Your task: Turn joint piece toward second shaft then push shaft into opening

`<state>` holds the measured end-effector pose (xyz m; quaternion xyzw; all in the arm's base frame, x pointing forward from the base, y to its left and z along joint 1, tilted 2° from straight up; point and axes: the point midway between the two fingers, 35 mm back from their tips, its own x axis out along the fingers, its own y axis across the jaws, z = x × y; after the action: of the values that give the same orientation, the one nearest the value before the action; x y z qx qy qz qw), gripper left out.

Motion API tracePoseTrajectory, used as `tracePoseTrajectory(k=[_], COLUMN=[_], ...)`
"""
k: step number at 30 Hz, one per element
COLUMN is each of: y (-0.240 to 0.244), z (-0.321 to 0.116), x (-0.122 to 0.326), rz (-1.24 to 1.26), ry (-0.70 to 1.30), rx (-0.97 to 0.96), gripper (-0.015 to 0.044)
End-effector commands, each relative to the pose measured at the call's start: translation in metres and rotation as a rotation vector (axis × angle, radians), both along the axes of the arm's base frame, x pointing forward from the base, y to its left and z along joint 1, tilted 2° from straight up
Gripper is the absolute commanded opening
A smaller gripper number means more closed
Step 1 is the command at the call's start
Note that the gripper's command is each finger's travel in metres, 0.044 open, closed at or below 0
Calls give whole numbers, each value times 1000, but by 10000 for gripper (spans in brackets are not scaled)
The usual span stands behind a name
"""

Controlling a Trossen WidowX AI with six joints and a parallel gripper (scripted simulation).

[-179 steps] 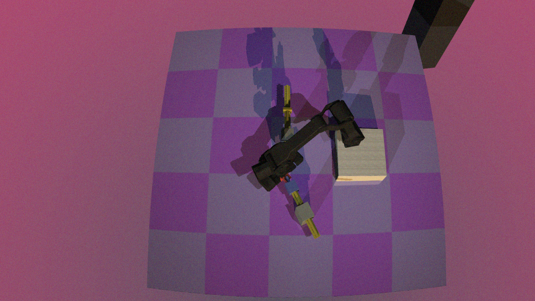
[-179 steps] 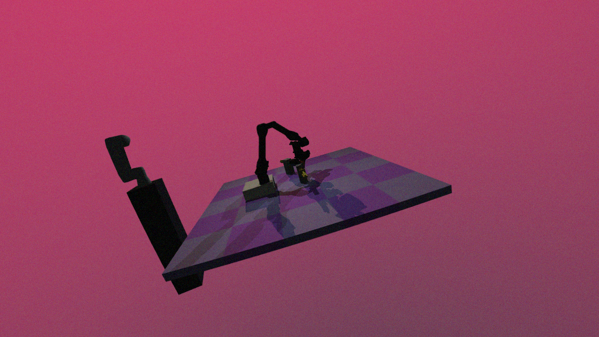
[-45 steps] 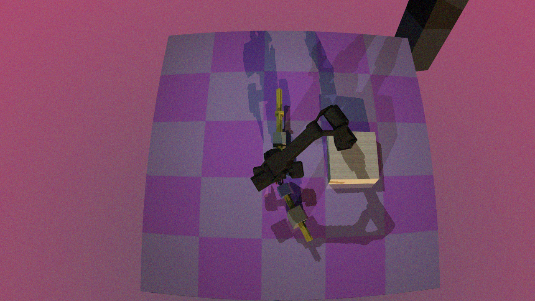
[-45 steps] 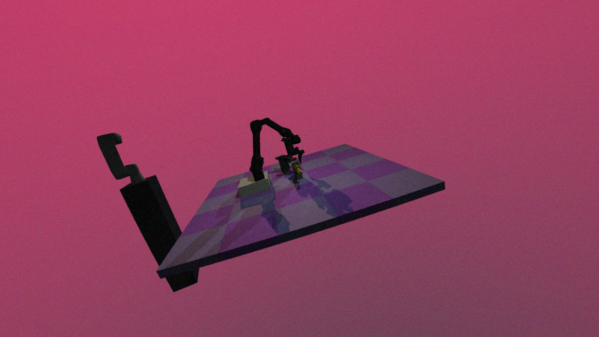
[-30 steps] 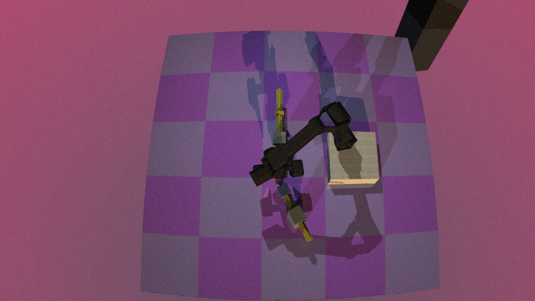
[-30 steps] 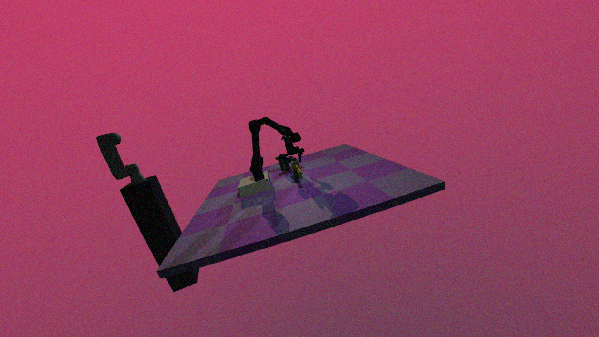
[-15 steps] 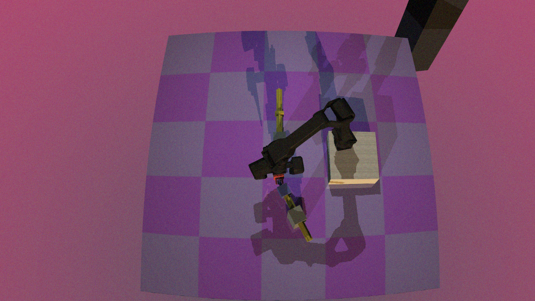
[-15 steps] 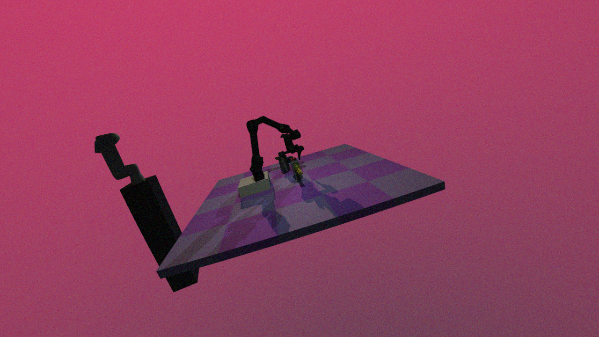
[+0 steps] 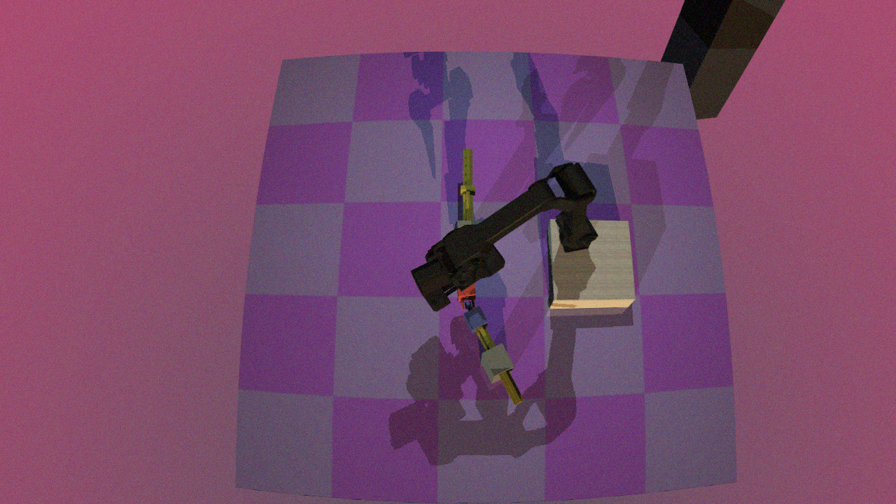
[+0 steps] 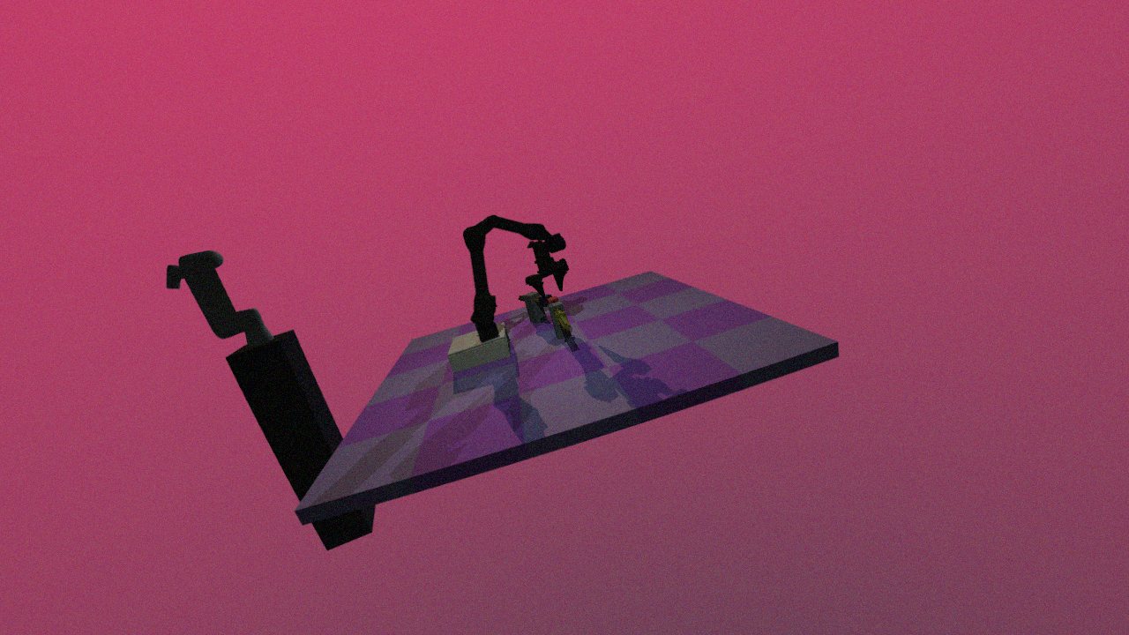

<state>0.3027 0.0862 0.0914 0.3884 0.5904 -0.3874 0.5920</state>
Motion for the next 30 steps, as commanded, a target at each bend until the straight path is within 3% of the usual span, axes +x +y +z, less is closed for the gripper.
tracePoseTrajectory(k=[1, 24, 30], y=[1, -2, -2], z=[17, 92, 94], x=[2, -7, -7], rz=[151, 939, 962], ry=[-7, -8, -8], rx=[5, 6, 6], gripper=[440, 440, 440])
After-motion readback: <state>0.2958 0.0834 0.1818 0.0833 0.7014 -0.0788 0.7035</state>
